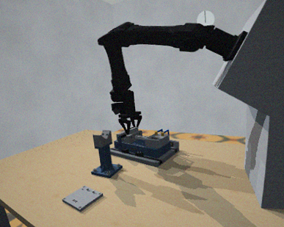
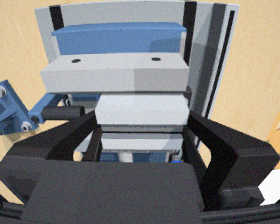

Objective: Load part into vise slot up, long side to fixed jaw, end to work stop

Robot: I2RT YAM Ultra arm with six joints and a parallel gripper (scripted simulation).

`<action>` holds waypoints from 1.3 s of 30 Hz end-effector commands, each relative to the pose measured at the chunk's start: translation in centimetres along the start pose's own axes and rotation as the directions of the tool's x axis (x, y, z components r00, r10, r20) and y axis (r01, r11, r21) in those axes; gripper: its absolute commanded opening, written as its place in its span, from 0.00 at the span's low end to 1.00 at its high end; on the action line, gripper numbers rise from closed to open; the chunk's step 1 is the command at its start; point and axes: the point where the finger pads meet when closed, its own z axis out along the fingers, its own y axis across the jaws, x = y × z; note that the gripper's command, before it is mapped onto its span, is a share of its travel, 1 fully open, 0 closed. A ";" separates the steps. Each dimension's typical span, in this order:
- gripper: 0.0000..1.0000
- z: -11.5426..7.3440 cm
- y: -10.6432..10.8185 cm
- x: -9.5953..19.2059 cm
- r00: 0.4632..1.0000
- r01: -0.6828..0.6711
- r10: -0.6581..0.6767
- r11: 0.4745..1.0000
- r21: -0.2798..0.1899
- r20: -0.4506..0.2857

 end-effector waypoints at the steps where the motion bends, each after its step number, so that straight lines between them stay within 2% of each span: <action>1: 0.00 -0.5 -0.1 -1.6 0.999 0.025 -0.025 1.000 0.008 0.032; 39: 0.00 -0.5 -0.1 -1.7 0.999 0.030 -0.031 1.000 0.008 0.037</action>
